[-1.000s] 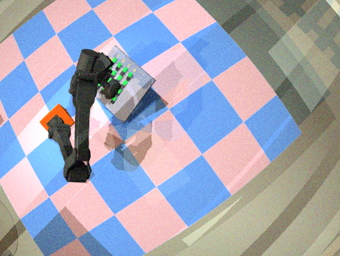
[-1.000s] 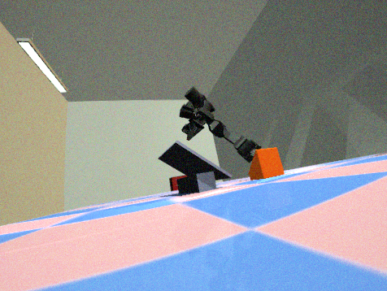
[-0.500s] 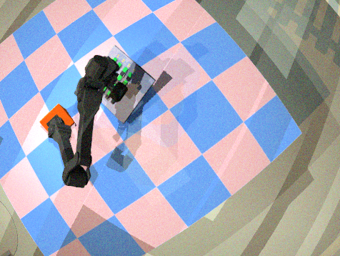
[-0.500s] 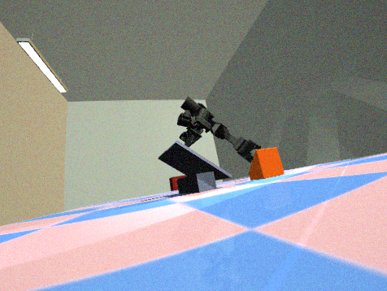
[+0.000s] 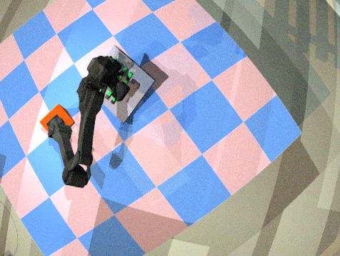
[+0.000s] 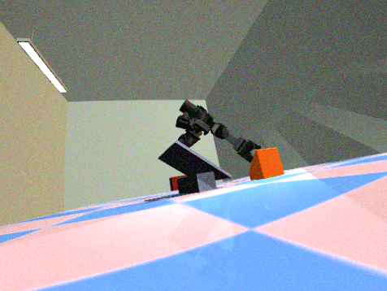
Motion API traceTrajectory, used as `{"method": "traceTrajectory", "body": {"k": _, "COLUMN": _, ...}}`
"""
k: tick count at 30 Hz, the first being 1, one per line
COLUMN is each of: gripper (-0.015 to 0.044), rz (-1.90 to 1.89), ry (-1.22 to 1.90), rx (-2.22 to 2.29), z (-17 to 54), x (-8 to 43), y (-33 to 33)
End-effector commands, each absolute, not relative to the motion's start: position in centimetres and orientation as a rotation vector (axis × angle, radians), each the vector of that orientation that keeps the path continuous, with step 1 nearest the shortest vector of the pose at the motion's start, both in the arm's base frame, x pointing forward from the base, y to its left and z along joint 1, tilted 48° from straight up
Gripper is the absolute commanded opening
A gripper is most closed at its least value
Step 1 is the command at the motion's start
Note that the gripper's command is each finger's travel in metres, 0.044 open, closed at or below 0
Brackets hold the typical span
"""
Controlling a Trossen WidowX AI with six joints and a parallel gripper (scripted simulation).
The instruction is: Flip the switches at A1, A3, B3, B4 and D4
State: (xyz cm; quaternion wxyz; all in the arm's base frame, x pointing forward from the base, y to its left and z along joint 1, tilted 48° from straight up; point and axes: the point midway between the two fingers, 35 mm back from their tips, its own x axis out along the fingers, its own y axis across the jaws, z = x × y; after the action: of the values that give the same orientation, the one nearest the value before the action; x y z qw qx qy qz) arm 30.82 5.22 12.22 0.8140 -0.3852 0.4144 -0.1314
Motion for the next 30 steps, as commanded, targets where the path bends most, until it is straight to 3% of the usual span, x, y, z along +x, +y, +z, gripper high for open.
{"method": "traceTrajectory", "body": {"k": 1, "gripper": 0.0, "rz": -0.276, "ry": 0.892, "rx": -0.828, "z": 11.67, "x": 30.93, "y": 4.9}}
{"method": "traceTrajectory", "body": {"k": 30, "gripper": 0.0, "rz": -0.276, "ry": 0.891, "rx": -0.828, "z": 11.07, "x": 31.56, "y": 4.33}}
